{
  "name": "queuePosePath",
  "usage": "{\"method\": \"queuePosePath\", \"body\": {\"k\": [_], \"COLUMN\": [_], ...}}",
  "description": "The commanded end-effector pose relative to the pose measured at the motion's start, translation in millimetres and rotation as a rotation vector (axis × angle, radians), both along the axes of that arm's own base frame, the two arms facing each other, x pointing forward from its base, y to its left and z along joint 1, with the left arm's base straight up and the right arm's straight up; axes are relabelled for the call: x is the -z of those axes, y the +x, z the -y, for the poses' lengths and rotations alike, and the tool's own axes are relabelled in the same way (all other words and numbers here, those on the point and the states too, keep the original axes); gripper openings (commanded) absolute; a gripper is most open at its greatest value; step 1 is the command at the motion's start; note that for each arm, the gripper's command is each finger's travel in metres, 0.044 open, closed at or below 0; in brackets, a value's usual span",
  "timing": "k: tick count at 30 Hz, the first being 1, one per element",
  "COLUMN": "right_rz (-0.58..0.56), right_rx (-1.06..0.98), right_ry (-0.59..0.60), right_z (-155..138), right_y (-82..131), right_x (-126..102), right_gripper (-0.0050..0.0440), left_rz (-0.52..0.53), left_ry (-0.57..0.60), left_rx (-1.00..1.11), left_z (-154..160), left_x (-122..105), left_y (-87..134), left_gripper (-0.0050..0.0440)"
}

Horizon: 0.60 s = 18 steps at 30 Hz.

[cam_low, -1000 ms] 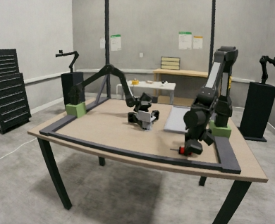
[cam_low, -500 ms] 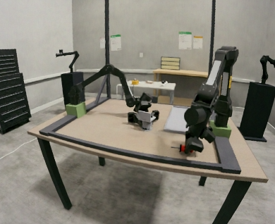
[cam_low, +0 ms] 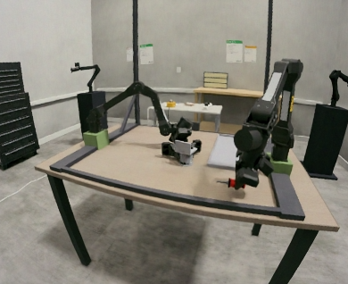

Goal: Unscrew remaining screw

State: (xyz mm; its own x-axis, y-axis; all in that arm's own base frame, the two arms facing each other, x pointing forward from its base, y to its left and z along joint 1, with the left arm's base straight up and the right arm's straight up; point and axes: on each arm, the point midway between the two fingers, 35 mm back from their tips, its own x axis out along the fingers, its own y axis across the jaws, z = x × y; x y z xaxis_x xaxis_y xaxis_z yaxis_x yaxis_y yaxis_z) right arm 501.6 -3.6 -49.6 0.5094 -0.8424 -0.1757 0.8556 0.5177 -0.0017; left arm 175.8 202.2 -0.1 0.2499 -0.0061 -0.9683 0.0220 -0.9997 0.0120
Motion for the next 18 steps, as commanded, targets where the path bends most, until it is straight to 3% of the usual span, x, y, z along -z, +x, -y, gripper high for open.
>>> {"method": "queuePosePath", "body": {"k": [1, 18], "right_rz": [0.037, 0.037], "right_rx": [0.003, 0.003], "right_ry": [0.010, 0.010], "right_z": [0.0, 0.0], "right_y": [6.9, 6.9], "right_x": [-14.7, -14.7], "right_gripper": [0.0260, 0.0245], "left_rz": [0.027, 0.028], "left_ry": [0.044, 0.045], "left_rx": [0.002, 0.002], "left_z": [-9.2, -8.9], "left_x": [-20.9, -45.3], "left_y": [7.6, 7.5], "left_gripper": [0.0135, 0.0135]}}
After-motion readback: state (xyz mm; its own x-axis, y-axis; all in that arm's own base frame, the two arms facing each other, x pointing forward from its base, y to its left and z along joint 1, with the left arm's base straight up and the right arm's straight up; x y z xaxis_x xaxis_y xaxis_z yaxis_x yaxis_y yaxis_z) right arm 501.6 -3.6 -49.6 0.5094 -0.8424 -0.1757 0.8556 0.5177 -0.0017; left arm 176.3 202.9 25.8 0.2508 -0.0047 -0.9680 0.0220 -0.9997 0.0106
